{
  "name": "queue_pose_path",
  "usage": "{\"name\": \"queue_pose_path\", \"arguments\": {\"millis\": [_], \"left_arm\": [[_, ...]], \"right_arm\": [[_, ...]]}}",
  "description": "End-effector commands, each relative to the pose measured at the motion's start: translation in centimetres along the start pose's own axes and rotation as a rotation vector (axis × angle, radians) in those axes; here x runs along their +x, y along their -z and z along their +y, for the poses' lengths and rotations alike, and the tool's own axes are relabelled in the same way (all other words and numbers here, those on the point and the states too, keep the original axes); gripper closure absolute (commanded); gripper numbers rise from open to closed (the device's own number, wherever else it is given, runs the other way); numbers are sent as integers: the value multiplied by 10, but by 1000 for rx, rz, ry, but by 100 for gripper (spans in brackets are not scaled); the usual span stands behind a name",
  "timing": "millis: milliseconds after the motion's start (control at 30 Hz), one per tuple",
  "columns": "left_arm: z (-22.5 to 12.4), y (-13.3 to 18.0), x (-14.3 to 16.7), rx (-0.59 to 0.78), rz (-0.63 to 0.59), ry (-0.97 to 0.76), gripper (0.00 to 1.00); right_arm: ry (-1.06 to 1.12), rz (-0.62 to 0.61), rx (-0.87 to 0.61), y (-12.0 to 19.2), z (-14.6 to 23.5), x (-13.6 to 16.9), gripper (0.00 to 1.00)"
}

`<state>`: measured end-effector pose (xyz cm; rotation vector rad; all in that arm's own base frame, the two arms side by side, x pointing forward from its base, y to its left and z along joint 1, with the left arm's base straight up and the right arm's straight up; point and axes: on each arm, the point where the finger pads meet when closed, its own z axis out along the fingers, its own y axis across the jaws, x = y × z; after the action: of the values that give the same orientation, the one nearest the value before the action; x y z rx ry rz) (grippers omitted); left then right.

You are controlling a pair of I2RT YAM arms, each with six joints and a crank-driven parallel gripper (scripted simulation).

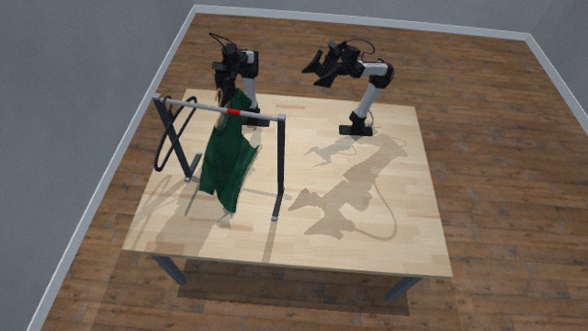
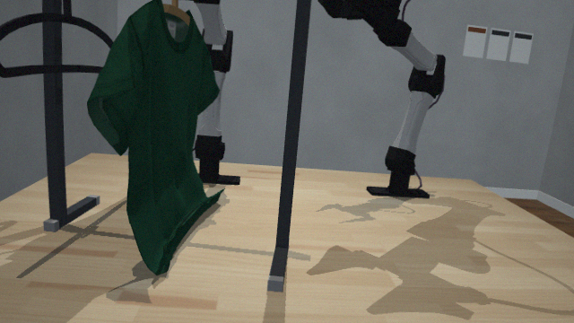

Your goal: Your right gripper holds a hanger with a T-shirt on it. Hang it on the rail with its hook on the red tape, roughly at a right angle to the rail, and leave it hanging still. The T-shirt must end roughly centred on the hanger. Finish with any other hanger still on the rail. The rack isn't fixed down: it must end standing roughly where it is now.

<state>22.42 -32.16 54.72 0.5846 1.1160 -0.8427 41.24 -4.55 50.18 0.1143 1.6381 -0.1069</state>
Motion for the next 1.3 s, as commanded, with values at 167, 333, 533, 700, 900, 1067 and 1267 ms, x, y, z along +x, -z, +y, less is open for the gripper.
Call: {"name": "queue_pose_path", "arguments": {"millis": [167, 333, 533, 700, 900, 1067, 1267], "left_arm": [[-4, 0, -30, 8, -76, -2, 0], [-4, 0, -30, 8, -76, -2, 0], [-4, 0, -30, 8, -76, -2, 0], [-4, 0, -30, 8, -76, -2, 0], [-4, 0, -30, 8, -76, -2, 0], [-4, 0, -30, 8, -76, -2, 0], [-4, 0, -30, 8, -76, -2, 0]], "right_arm": [[-7, -83, -8, 7, 3, -30, 98], [-7, -87, -7, 8, 3, -31, 98], [-8, -90, -8, 9, 3, -33, 98], [-9, -71, 16, 10, -5, -20, 98], [-8, -60, 15, 11, -5, -17, 98], [-9, -67, 15, 12, -5, -19, 98], [-10, -91, 7, 7, -3, -27, 98]]}}
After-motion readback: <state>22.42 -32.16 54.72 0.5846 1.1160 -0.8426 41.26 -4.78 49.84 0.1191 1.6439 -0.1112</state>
